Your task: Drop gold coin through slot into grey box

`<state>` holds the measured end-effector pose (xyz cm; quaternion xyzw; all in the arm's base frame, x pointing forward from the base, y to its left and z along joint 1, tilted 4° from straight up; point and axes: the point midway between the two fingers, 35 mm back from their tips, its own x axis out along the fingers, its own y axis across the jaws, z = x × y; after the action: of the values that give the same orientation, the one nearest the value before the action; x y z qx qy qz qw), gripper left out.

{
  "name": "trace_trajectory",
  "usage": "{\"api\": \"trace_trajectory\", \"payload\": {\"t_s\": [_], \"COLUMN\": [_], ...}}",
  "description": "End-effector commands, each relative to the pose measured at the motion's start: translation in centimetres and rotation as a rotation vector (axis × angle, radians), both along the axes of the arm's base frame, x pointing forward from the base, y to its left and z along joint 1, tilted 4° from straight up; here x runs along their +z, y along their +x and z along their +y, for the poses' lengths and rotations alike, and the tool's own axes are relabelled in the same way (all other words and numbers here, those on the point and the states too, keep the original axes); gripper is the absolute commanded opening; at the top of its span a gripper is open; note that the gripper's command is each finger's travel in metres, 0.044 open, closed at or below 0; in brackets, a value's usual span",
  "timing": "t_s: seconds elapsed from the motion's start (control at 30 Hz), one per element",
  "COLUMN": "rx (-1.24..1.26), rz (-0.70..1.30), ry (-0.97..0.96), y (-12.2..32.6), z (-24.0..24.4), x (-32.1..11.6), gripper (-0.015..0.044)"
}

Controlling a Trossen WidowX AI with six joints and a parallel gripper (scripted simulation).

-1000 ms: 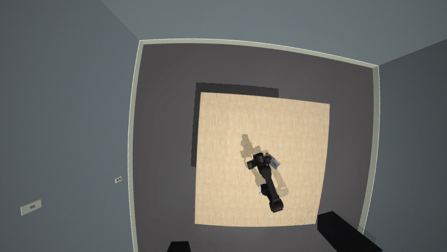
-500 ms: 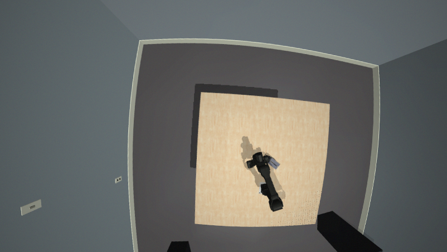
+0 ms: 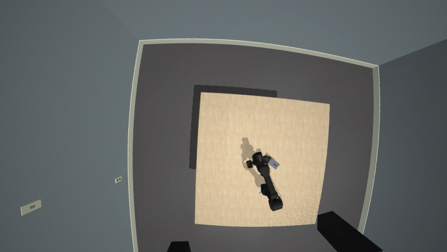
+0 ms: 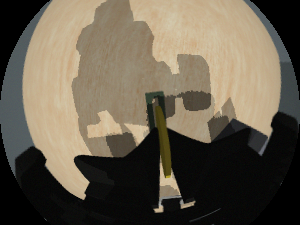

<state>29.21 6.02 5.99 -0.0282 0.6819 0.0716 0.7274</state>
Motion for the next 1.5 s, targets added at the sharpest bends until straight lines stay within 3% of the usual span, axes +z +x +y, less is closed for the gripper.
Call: {"api": "trace_trajectory", "payload": {"t_s": [0.0,1.47], "rx": [-0.003,-0.003], "rz": [0.003,0.002], "ry": [0.002,0.002], "y": [0.0,-0.5], "z": [0.0,-0.6], "x": [-0.1,9.4], "gripper": [0.0,0.0]}}
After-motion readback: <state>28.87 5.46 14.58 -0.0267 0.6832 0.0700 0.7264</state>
